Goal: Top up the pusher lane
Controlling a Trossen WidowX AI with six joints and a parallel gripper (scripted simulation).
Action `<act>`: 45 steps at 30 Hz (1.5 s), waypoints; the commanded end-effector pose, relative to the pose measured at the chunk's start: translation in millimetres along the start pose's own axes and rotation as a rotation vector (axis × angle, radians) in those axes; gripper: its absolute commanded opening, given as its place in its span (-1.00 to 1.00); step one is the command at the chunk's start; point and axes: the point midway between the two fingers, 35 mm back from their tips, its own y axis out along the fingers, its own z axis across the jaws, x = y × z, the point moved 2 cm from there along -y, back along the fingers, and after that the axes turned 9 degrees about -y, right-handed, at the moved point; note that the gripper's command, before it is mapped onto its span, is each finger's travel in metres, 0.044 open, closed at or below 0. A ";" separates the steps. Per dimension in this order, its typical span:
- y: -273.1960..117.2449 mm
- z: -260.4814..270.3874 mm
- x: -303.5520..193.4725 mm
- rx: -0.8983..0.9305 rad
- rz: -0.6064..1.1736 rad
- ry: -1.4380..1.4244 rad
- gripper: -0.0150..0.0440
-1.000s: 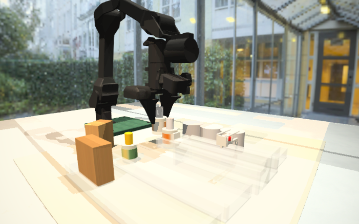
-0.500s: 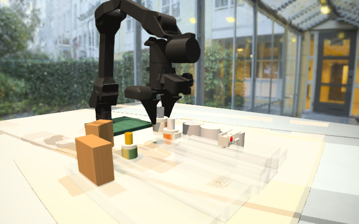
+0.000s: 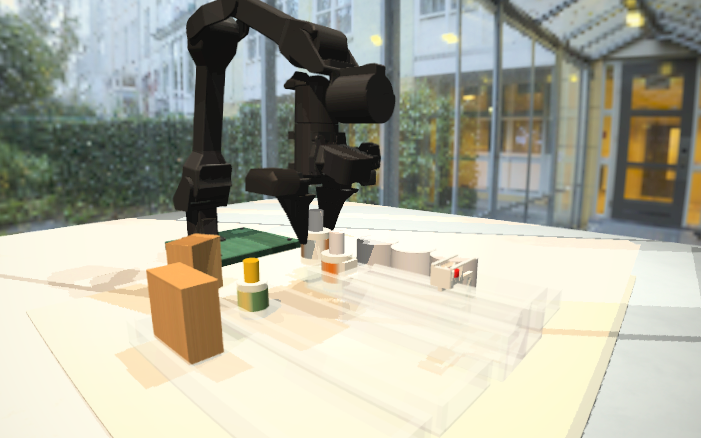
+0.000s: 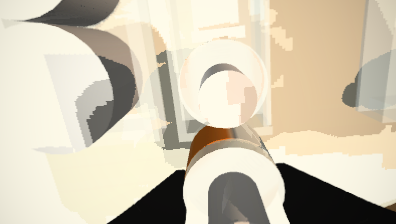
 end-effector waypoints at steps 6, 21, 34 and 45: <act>-3.3 -1.6 9.8 -0.005 -0.027 -0.004 -0.49; -4.0 -2.5 15.1 -0.005 -0.028 -0.004 -0.49; -4.9 -3.2 19.6 -0.005 -0.028 -0.004 -0.49; -5.9 -3.7 23.4 -0.005 -0.029 -0.004 -0.49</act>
